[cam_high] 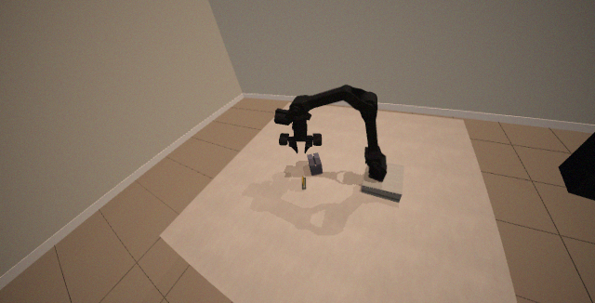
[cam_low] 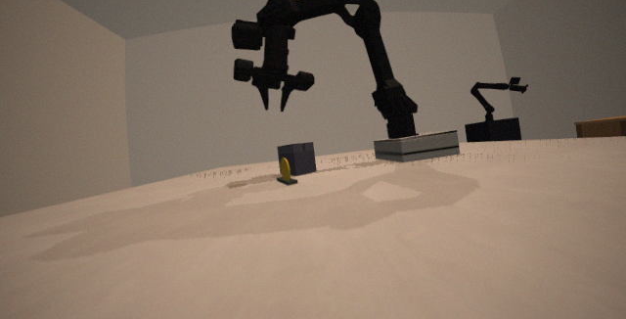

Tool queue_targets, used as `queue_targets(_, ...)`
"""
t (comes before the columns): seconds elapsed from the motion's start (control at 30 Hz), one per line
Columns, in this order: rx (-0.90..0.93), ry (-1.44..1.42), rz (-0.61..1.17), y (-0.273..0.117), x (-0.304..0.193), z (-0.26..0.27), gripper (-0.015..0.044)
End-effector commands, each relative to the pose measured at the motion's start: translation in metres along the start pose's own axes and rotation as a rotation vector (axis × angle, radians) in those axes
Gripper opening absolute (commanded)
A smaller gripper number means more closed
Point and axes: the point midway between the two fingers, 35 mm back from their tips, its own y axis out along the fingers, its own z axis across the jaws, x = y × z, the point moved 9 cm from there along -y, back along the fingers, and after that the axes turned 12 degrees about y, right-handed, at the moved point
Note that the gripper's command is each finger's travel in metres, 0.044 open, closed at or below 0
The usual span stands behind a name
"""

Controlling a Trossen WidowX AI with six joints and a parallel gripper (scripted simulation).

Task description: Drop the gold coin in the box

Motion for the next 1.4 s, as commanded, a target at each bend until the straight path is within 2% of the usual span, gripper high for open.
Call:
queue_targets(0.0,-0.082,-0.028,-0.01,0.031,-0.046,0.001,0.0161)
queue_targets(0.1,-0.12,-0.045,-0.021,0.046,-0.068,-0.002,0.0161)
queue_targets(0.27,-0.12,-0.045,-0.021,0.049,-0.068,-0.001,0.0161)
queue_targets(0.37,-0.119,-0.045,-0.021,0.078,-0.065,-0.002,0.0161)
queue_targets(0.57,-0.119,-0.045,-0.021,0.094,-0.064,-0.003,0.0161)
queue_targets(1.37,-0.12,-0.044,-0.021,0.13,-0.062,-0.006,0.0161)
